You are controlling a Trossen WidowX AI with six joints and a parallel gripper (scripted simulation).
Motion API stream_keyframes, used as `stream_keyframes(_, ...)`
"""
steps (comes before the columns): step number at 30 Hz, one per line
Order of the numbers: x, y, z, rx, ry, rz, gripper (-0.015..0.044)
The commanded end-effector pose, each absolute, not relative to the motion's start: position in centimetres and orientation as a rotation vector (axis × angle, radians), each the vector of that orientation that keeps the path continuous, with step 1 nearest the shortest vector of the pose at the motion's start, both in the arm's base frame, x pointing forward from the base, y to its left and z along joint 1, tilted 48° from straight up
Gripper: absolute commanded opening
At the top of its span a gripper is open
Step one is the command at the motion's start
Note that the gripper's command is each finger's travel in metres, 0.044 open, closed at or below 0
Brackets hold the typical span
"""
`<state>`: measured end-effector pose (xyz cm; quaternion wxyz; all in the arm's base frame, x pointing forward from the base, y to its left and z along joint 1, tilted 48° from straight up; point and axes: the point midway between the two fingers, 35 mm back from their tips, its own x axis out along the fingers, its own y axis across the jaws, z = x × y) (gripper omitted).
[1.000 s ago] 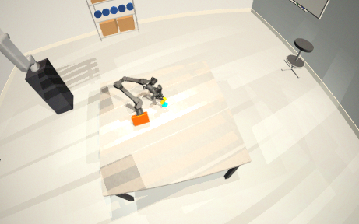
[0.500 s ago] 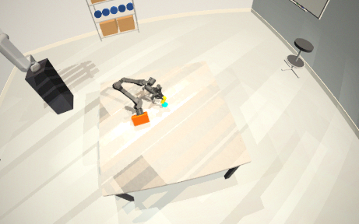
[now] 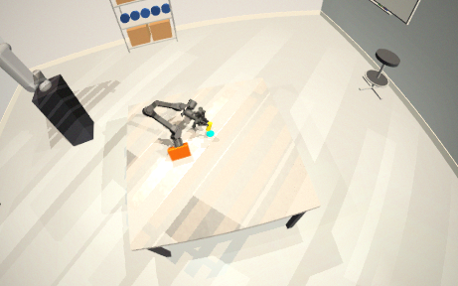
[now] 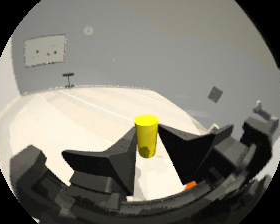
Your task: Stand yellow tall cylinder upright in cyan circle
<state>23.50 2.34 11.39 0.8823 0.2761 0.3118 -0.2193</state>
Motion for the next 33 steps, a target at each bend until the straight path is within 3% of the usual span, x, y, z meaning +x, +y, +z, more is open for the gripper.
stream_keyframes(1,23.4,2.3,11.4,0.591,0.619,-0.463,0.0105)
stream_keyframes(33,23.1,2.4,12.7,0.731,0.399,-0.46,0.0105)
